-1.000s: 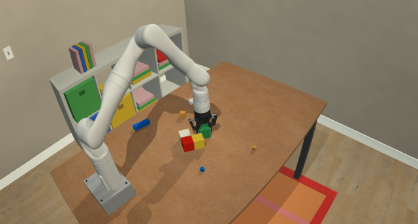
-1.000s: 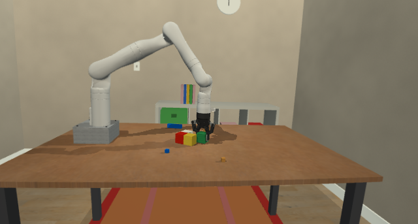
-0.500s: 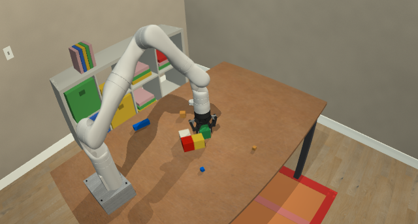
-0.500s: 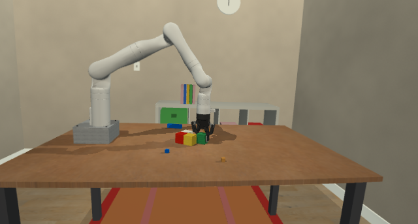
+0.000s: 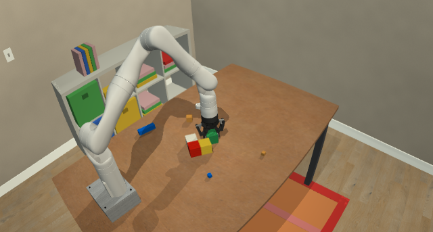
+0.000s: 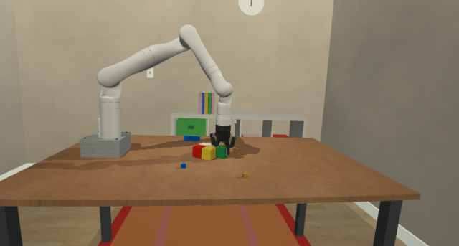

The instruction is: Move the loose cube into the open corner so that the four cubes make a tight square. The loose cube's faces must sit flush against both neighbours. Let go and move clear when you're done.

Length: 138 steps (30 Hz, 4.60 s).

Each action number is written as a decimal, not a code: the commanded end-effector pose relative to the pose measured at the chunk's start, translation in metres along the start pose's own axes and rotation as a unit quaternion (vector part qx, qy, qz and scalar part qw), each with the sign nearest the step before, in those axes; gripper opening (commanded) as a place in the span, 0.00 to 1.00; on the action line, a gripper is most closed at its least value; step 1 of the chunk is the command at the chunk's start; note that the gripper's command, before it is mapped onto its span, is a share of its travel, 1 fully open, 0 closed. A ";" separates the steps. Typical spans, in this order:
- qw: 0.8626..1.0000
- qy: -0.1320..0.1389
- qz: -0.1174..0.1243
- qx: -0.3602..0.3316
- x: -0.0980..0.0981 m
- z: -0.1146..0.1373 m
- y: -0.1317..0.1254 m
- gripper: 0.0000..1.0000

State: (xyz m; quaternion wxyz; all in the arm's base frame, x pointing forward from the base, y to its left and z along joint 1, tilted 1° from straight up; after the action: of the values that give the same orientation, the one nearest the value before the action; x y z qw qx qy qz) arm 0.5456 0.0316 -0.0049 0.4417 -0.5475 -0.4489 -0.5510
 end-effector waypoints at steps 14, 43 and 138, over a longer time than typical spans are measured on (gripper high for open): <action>1.000 0.000 -0.001 0.000 0.001 0.000 0.001 0.10; 1.000 0.000 -0.001 0.000 0.001 0.000 0.001 0.83; 1.000 0.000 -0.001 0.000 0.104 0.000 0.000 0.10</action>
State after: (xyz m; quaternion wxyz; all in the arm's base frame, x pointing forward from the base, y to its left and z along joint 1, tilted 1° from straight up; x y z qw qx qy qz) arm 0.5445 0.0321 0.0986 0.4417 -0.5475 -0.4489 -0.5510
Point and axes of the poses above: the point where the finger pads meet when closed, its own x axis back along the fingers, its own y axis across the jaws, z = x × y, the point moved 5 cm from there along x, back along the fingers, and after that the axes turned 13 degrees about x, right-handed, at the moved point
